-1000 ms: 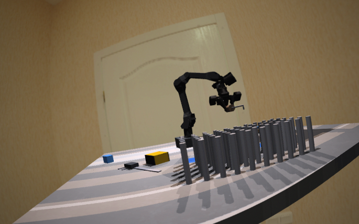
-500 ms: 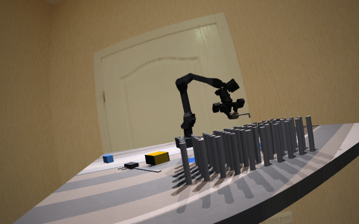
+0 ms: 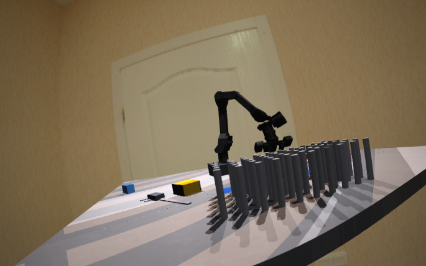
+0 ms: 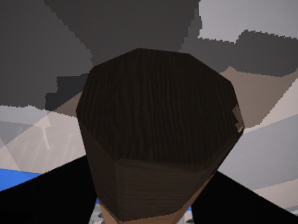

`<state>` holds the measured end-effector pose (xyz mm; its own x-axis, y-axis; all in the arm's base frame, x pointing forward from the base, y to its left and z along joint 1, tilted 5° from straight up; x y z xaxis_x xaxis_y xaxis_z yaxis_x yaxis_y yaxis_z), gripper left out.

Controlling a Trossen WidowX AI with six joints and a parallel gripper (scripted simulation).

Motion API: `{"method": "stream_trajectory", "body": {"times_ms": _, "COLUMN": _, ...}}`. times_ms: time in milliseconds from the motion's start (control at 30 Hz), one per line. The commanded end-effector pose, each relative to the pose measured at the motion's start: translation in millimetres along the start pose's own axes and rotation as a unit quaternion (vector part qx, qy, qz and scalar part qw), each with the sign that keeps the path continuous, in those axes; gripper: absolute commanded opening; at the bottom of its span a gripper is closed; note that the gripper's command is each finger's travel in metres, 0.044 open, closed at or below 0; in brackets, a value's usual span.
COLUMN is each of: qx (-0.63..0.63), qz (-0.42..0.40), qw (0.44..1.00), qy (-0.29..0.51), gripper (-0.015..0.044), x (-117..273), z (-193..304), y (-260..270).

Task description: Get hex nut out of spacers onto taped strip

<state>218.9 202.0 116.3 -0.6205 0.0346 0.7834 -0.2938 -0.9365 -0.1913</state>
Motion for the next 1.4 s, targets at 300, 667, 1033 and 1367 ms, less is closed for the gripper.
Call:
{"method": "stream_trajectory", "body": {"times_ms": 300, "qx": 0.004, "qz": -0.002, "qw": 1.0, "qy": 0.001, "gripper": 0.0, "x": -17, "z": -11, "y": 8}}
{"method": "stream_trajectory", "body": {"times_ms": 667, "qx": 0.004, "qz": -0.002, "qw": 1.0, "qy": 0.001, "gripper": 0.0, "x": -22, "z": -4, "y": 6}}
{"method": "stream_trajectory", "body": {"times_ms": 1033, "qx": 0.004, "qz": -0.002, "qw": 1.0, "qy": 0.001, "gripper": 0.0, "x": -27, "z": 4, "y": 5}}
{"method": "stream_trajectory", "body": {"times_ms": 1367, "qx": 0.004, "qz": -0.002, "qw": 1.0, "qy": 0.001, "gripper": 0.0, "x": -31, "z": 11, "y": 3}}
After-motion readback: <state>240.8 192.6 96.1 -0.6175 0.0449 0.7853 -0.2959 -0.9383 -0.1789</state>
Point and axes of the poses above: the point midway between the two fingers, 35 mm back from their tips, its own x axis back along the fingers, its own y axis across the jaws, z = x × y, the point moved 8 cm from there along x, back along the fingers, and after that the axes turned 10 degrees about -x, right-handed, at the moved point
